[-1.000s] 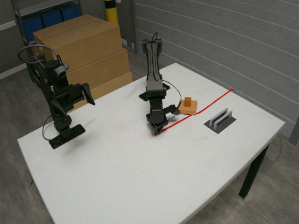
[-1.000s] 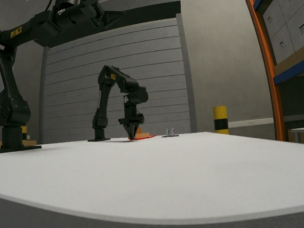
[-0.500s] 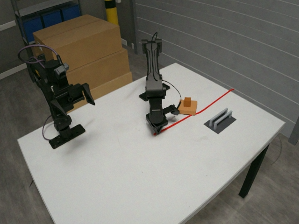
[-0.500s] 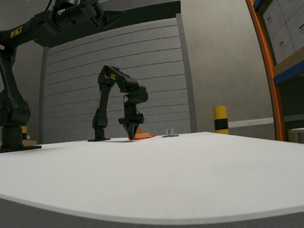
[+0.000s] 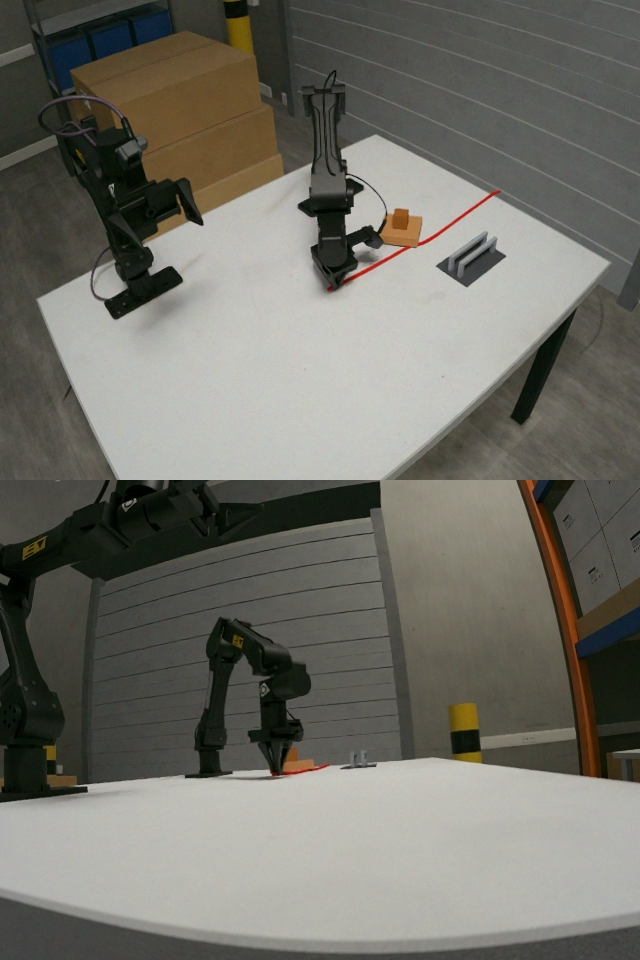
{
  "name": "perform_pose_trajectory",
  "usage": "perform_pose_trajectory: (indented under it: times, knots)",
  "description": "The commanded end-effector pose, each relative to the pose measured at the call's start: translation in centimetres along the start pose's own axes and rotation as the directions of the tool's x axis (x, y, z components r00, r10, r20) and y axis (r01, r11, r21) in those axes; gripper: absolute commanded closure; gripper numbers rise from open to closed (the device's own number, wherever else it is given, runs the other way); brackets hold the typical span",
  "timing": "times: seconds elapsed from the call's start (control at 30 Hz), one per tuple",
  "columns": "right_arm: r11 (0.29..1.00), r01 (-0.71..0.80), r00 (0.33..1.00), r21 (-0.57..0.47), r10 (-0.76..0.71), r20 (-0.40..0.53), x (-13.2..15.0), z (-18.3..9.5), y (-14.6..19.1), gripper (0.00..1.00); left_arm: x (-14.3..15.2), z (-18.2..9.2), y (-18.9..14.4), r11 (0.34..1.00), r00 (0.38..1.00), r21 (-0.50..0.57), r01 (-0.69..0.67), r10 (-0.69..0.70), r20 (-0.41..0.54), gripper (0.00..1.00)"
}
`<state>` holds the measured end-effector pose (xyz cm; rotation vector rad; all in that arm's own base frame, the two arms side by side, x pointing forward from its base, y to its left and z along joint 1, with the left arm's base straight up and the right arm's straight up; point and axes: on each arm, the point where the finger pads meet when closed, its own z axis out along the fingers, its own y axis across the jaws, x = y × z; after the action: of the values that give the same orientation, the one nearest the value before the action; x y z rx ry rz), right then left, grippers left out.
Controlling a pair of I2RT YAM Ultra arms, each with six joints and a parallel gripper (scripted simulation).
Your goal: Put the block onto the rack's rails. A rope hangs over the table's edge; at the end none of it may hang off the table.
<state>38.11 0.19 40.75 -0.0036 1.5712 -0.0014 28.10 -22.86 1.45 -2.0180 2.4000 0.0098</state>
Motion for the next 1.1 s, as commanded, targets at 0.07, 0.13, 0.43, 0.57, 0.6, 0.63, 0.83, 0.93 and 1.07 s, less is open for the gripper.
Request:
perform_pose_trajectory:
  times: [0.07,0.13,0.43,0.57,0.6,0.63,0.83,0.93,1.07]
  knots:
    - [1.0,0.01,1.0,-0.011,-0.01,0.019,-0.8,-0.7,0.2,0.0,1.3,-0.6,-0.4,1.0,1.0,0.013,-0.015,0.016,-0.012,0.91]
    - [1.0,0.01,1.0,-0.011,-0.01,0.019,-0.8,-0.7,0.2,0.0,1.5,-0.7,-0.4,1.0,1.0,0.016,-0.019,0.02,-0.014,0.91]
    - [1.0,0.01,1.0,-0.011,-0.01,0.019,-0.8,-0.7,0.2,0.0,2.0,-0.6,-0.4,0.999,0.999,0.013,-0.031,0.031,-0.016,0.91]
    - [1.0,0.01,1.0,-0.011,-0.01,0.019,-0.8,-0.7,0.2,0.0,2.3,-0.6,-0.4,0.999,0.999,0.012,-0.037,0.037,-0.016,0.91]
    - [1.0,0.01,1.0,-0.011,-0.01,0.019,-0.8,-0.7,0.2,0.0,2.4,-0.6,-0.4,0.999,0.999,0.012,-0.038,0.039,-0.016,0.91]
    - [1.0,0.01,1.0,-0.011,-0.01,0.019,-0.8,-0.7,0.2,0.0,2.4,-0.7,-0.4,0.999,0.999,0.014,-0.04,0.04,-0.017,0.91]
    - [1.0,0.01,1.0,-0.011,-0.01,0.019,-0.8,-0.7,0.2,0.0,2.7,-0.7,-0.5,0.999,0.999,0.015,-0.046,0.046,-0.018,0.91]
    - [1.0,0.01,1.0,-0.011,-0.01,0.019,-0.8,-0.7,0.2,0.0,2.9,-0.5,-0.4,0.999,0.999,0.011,-0.051,0.051,-0.013,0.91]
    - [1.0,0.01,1.0,-0.011,-0.01,0.019,-0.8,-0.7,0.2,0.0,3.2,-0.8,-0.5,0.998,0.998,0.019,-0.056,0.056,-0.019,0.91]
